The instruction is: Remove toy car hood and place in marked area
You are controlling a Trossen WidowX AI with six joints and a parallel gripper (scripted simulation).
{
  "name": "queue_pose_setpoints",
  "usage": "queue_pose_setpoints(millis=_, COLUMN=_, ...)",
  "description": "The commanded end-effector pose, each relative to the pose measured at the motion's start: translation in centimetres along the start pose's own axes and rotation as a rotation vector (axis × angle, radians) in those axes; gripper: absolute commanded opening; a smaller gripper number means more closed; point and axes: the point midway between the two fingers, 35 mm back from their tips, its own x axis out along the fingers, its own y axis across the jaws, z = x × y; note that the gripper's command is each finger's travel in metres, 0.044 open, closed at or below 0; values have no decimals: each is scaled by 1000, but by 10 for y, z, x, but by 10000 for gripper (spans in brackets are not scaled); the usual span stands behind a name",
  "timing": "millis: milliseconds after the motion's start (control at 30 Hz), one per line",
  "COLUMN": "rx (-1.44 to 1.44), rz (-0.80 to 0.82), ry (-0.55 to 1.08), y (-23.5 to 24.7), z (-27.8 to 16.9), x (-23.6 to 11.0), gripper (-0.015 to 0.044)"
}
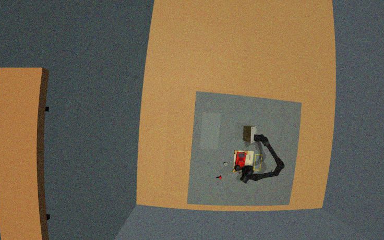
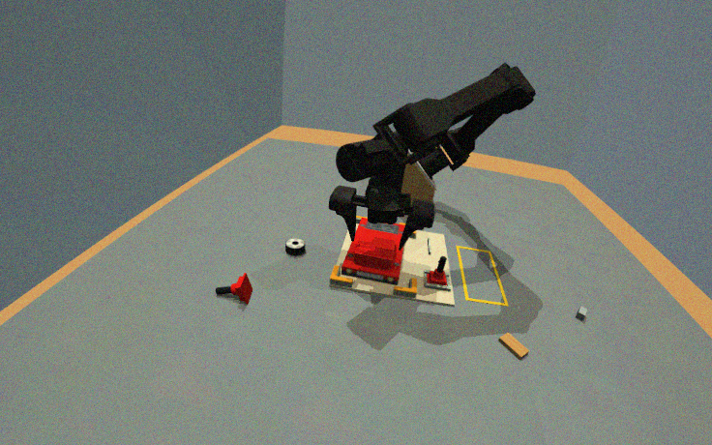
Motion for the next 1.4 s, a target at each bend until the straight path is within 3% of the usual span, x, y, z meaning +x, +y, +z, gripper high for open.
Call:
queue_pose_setpoints(millis=0, rx=10, rz=7, ry=3, y=0, z=-2, x=4, gripper=440)
queue_pose_setpoints(millis=767, rx=9, rz=8, ry=3, y=1, z=-2, x=15, gripper=440)
queue_pose_setpoints(millis=900, rx=0, rz=1, ry=0, y=0, z=0, x=12, gripper=335)
queue_pose_setpoints(millis=1200, rx=0, rz=1, ry=0, y=0, z=0, x=12, gripper=275)
queue_pose_setpoints(millis=1367, rx=0, rz=1, ry=0, y=0, z=0, x=10, gripper=144)
